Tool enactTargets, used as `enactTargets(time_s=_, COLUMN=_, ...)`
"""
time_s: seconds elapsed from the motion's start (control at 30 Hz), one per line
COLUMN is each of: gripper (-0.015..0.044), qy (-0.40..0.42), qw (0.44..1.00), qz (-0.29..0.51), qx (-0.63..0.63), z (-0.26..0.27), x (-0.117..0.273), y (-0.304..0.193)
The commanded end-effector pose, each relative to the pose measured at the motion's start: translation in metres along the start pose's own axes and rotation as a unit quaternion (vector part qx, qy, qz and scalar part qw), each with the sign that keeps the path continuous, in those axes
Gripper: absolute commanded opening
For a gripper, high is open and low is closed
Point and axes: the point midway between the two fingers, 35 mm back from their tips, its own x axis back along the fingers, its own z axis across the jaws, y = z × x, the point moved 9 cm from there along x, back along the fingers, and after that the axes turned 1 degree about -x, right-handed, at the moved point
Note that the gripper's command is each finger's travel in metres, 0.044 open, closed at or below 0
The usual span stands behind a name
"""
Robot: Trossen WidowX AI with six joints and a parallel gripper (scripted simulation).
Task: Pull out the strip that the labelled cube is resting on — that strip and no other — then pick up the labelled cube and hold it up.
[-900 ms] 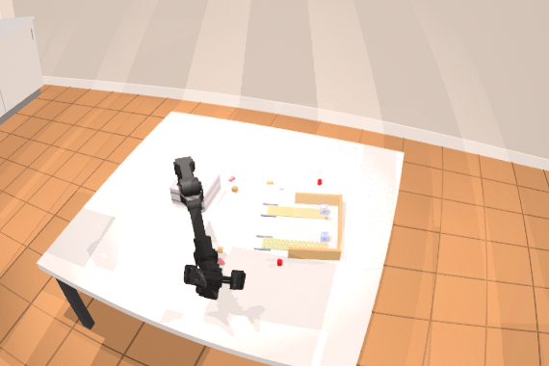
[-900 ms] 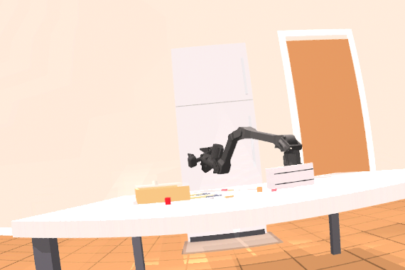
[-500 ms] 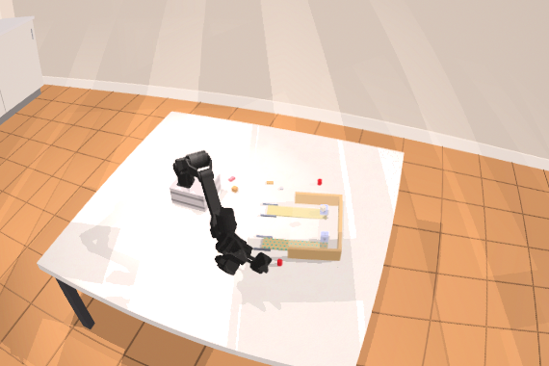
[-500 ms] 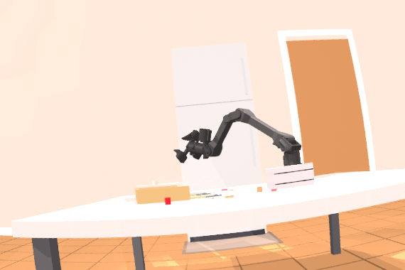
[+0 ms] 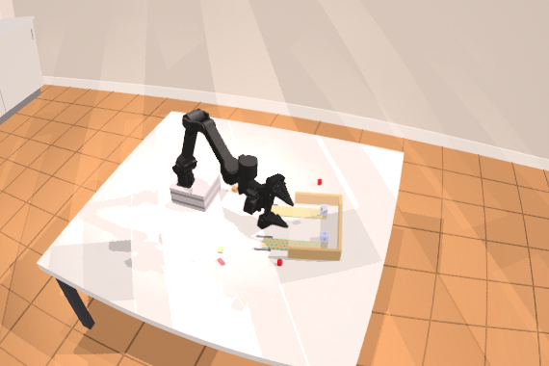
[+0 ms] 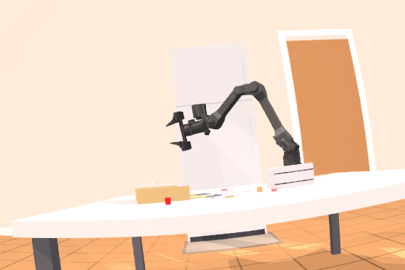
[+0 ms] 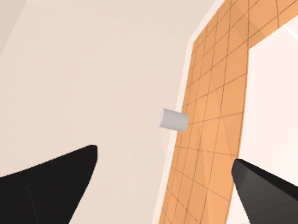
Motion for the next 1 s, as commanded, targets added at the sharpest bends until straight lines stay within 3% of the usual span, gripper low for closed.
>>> enactTargets(time_s=0.0, gripper=0.0400, qy=-0.048, qw=0.983, qz=0.059, qx=0.169, z=0.011, x=0.051, y=-0.041)
enactTargets(time_s=0.27, gripper=0.0400, qy=-0.077, qw=0.896, qz=0.171, qx=0.402, z=0.005, x=0.133, y=-0.087)
enactTargets(time_s=0.63, gripper=0.0400, qy=-0.032, qw=0.685, qz=0.326, qx=0.651, z=-0.037, x=0.245, y=-0.118)
enactTargets(time_s=0.97, gripper=0.0400, qy=-0.031, qw=0.681, qz=0.329, qx=0.654, z=-0.038, x=0.247, y=-0.118)
